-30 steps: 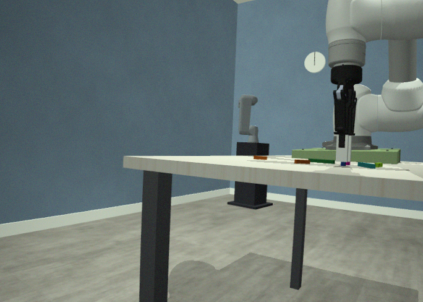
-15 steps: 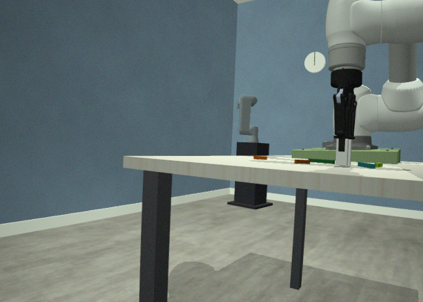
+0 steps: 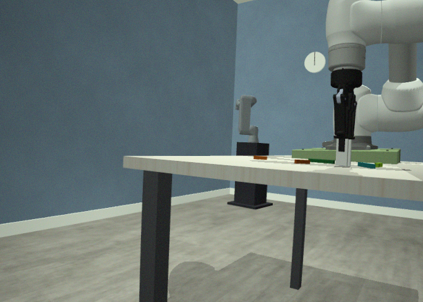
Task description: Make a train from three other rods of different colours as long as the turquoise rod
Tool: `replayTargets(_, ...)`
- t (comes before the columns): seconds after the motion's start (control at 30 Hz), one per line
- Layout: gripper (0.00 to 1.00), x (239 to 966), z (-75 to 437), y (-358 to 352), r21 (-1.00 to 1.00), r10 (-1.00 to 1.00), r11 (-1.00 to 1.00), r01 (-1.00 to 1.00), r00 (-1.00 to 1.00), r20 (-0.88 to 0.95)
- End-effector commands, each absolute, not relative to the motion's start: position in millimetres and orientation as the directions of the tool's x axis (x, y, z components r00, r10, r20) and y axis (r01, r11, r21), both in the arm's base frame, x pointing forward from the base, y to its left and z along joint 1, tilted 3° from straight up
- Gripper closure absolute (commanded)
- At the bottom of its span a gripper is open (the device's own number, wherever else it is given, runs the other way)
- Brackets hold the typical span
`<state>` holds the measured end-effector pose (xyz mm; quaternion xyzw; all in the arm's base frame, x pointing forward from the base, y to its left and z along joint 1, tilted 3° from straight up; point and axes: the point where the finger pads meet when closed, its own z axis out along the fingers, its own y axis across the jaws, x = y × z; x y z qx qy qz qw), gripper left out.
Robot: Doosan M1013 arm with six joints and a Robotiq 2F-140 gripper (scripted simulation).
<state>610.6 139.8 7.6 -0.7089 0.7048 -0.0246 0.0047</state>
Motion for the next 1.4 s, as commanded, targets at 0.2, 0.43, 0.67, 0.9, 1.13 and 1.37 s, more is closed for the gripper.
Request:
replayTargets(0.2, 0.85, 610.6, 7.7, 139.8, -0.041, -1.000, -0.006, -0.999, 0.005, 0.028)
replayTargets(0.43, 0.85, 610.6, 7.7, 139.8, -0.041, -1.000, -0.006, -0.999, 0.005, 0.028)
replayTargets(0.67, 0.97, 610.6, 7.7, 139.8, -0.041, -1.000, -0.006, -0.999, 0.005, 0.028)
replayTargets(0.9, 0.97, 610.6, 7.7, 139.8, -0.041, -1.000, -0.006, -0.999, 0.005, 0.028)
replayTargets(1.13, 0.97, 610.6, 7.7, 139.8, -0.041, -1.000, -0.006, -0.999, 0.005, 0.028)
replayTargets(1.37, 0.97, 610.6, 7.7, 139.8, -0.041, -1.000, -0.006, -0.999, 0.005, 0.028)
